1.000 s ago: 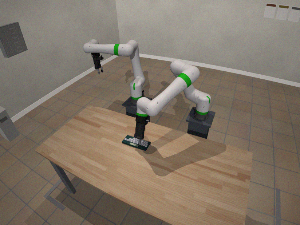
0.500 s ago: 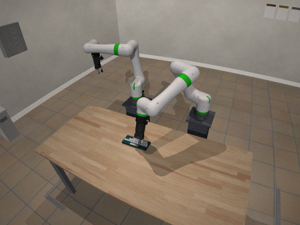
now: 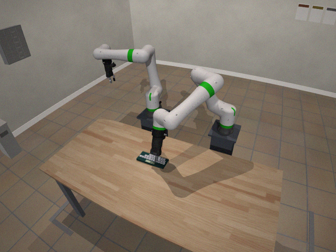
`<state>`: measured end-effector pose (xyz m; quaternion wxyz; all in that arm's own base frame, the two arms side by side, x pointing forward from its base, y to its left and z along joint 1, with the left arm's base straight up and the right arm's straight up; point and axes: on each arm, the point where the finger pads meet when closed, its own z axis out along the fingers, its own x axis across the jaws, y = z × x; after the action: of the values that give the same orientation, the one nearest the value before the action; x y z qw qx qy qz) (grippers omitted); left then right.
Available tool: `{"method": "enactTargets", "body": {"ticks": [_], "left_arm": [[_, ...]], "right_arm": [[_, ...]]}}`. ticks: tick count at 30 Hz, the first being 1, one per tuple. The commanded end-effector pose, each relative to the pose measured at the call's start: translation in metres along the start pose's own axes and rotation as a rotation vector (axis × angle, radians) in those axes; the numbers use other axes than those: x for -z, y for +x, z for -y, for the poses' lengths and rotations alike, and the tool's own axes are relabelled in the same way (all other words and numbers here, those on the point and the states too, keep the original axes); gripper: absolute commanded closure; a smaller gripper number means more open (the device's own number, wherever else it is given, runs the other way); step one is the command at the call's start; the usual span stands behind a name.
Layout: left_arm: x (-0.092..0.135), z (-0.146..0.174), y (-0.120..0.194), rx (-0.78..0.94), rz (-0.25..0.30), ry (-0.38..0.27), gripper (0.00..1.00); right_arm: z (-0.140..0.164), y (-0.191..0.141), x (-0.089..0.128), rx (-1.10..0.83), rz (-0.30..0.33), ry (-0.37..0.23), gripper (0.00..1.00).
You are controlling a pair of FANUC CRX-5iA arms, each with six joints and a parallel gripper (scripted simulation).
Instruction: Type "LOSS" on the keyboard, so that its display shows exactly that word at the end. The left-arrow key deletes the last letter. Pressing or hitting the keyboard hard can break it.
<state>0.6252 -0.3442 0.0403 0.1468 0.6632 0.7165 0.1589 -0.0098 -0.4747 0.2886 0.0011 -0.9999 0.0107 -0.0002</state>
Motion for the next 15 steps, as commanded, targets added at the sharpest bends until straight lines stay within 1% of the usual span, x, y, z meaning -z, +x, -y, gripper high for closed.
{"method": "enactTargets", "body": {"ticks": [1, 9, 15], "left_arm": [[0.0041, -0.0026, -0.0005, 0.001, 0.002, -0.002, 1.00], [0.0062, -0.0035, -0.0013, 0.001, 0.002, -0.002, 1.00], [0.0062, -0.0035, -0.0075, 0.001, 0.002, -0.002, 1.00]], "right_arm": [[-0.0002, -0.0003, 0.0010, 0.000, 0.000, -0.002, 0.00], [-0.0002, -0.0003, 0.0010, 0.000, 0.000, -0.002, 0.00], [-0.0002, -0.0003, 0.0010, 0.000, 0.000, -0.002, 0.00]]}}
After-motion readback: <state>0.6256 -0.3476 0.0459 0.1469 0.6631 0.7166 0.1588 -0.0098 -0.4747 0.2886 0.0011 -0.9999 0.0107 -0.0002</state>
